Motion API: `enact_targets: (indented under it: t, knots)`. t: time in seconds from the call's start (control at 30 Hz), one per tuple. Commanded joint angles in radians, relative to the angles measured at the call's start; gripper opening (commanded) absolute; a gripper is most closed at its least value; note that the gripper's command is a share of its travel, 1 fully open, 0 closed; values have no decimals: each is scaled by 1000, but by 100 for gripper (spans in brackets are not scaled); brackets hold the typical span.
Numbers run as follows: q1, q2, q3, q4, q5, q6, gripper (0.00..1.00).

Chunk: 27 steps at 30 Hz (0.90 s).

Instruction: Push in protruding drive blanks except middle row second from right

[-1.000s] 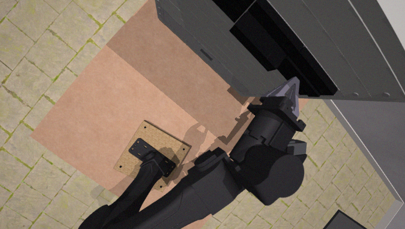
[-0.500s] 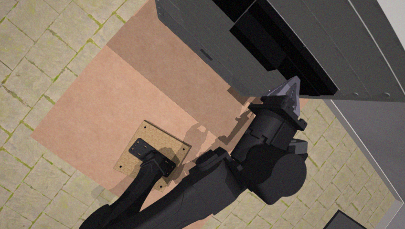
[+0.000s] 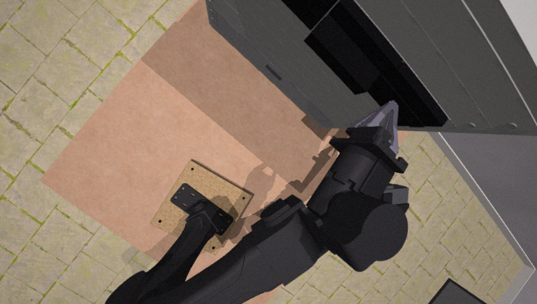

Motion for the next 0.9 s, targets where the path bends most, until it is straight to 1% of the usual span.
enact_targets:
  t: [0.0, 0.23, 0.43, 0.87]
  knots:
    - [-18, 18, 54, 94, 55, -11, 0]
    - [-18, 19, 56, 94, 55, -11, 0]
    - [-18, 35, 77, 89, 54, -11, 0]
    - [-18, 36, 80, 86, 54, -11, 0]
